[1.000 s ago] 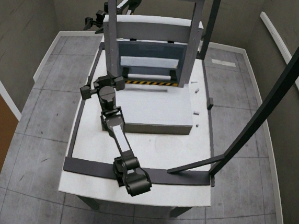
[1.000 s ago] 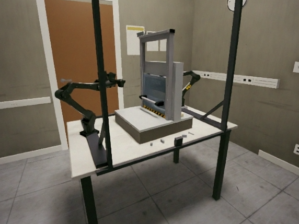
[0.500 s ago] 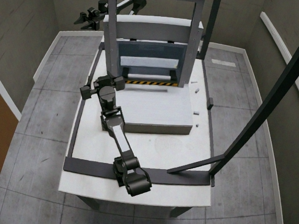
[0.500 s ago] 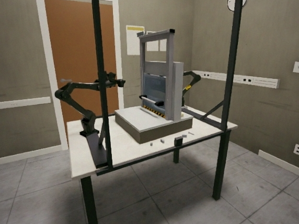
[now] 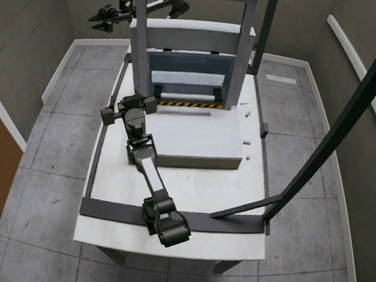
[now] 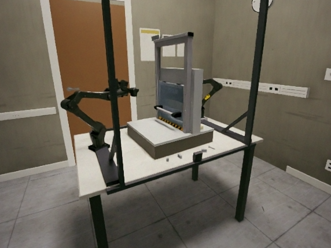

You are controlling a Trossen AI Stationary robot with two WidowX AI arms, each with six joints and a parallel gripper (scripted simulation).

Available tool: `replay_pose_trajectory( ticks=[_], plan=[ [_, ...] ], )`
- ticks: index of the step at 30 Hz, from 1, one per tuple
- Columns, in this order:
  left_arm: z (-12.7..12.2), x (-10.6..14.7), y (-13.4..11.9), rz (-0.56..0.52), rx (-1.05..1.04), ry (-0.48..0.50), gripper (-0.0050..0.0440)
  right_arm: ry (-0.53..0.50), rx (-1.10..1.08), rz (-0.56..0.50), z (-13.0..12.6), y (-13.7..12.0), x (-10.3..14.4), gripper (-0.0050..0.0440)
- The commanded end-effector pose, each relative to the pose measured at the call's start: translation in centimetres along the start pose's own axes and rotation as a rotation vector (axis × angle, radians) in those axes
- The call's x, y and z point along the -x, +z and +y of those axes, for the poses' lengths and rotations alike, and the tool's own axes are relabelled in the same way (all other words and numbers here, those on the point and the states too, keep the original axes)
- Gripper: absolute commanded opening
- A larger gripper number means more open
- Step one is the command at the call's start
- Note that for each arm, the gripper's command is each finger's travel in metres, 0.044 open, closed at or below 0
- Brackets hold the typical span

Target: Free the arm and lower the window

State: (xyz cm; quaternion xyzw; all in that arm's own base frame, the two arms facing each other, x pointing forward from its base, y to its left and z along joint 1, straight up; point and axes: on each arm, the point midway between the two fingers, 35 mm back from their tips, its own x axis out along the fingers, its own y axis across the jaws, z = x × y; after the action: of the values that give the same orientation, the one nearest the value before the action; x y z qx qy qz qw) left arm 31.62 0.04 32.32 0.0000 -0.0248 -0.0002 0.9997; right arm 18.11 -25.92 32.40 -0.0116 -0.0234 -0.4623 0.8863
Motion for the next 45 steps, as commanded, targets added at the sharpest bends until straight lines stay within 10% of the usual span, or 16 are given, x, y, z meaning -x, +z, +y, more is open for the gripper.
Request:
replay_pose_trajectory(
  ticks=[1,23,45],
  plan=[
    [0.2,0.2,1.6,-0.039,-0.003,0.008,0.04,-0.122,0.008,-0.025,-4.1,1.1,0.1,0.04],
    [0.2,0.2,1.6,-0.039,-0.003,0.008,0.04,-0.613,0.038,-0.024,-18.5,1.4,5.8,0.04],
    [0.0,0.0,0.9,-0.018,-0.003,-0.005,0.04,-0.688,0.045,-0.032,-20.0,1.7,7.3,0.04]
  ],
)
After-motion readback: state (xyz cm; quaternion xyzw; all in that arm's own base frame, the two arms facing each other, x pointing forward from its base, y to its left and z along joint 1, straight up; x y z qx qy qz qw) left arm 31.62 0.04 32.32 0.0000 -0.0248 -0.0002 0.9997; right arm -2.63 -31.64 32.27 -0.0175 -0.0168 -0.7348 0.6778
